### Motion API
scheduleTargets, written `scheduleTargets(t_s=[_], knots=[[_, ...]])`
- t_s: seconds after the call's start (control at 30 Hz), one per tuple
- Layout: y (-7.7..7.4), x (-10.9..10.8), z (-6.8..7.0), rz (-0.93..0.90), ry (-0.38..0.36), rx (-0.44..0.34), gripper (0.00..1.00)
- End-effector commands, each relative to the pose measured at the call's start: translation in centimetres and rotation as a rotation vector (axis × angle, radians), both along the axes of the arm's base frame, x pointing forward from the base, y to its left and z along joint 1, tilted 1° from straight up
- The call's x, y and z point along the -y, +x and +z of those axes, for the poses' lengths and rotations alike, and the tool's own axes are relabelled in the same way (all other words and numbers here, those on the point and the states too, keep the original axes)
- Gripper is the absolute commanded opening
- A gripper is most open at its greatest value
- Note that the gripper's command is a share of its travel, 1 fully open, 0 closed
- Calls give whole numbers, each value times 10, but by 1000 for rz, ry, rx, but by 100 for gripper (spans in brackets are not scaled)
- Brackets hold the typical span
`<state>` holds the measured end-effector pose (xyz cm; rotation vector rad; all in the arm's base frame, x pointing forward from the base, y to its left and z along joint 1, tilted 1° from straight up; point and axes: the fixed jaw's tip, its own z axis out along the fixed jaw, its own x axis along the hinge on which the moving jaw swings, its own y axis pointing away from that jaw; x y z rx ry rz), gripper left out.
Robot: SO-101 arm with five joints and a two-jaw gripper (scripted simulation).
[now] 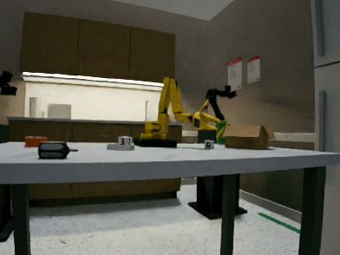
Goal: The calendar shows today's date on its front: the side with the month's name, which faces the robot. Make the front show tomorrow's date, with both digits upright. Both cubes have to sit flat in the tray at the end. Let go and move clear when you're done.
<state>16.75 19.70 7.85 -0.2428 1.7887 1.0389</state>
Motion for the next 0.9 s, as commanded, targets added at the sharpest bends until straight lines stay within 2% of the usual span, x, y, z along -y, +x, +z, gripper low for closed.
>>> scheduleTargets(t_s=[0.0,0.27,0.33,0.37,0.87], knots=[[7,-7,-1,39,-192,64,35],[8,-10,-4,77,-309,140,35],[8,-10,-4,77,-309,140,35],[9,-10,-5,90,-355,166,35],[7,-9,-7,175,-554,293,35]])
